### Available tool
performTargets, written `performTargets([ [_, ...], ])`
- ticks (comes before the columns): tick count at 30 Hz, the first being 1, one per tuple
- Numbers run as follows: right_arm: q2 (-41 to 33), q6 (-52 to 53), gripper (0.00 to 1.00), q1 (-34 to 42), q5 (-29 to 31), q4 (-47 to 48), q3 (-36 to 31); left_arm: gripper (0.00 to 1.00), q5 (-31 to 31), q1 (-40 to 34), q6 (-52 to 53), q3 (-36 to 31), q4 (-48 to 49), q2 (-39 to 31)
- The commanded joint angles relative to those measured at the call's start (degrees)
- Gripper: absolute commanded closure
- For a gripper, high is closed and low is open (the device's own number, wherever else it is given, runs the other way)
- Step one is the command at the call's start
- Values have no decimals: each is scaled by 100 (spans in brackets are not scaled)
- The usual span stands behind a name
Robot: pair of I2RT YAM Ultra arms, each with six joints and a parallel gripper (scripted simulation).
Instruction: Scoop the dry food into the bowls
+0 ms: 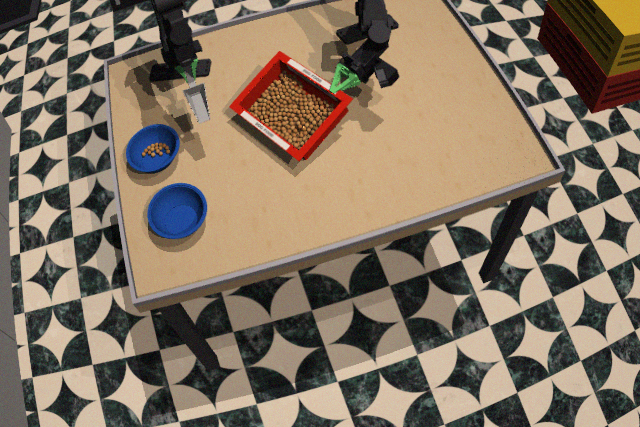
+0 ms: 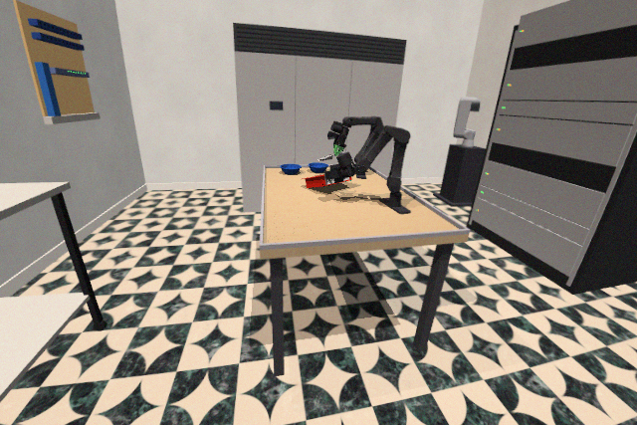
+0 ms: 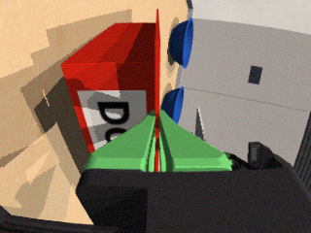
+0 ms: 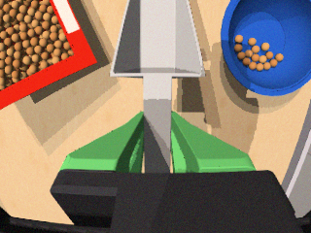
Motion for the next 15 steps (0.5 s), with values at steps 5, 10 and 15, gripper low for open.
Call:
performTargets([
  [5,627,187,100,733,31,-205,685,100,49,21,82,230,255,-297],
  [10,1176,278,100,1350,80,-343,1118,100,49,21,82,230,255,-297],
  [15,1685,363,100,1929,96,-472,1528,100,49,21,82,230,255,-297],
])
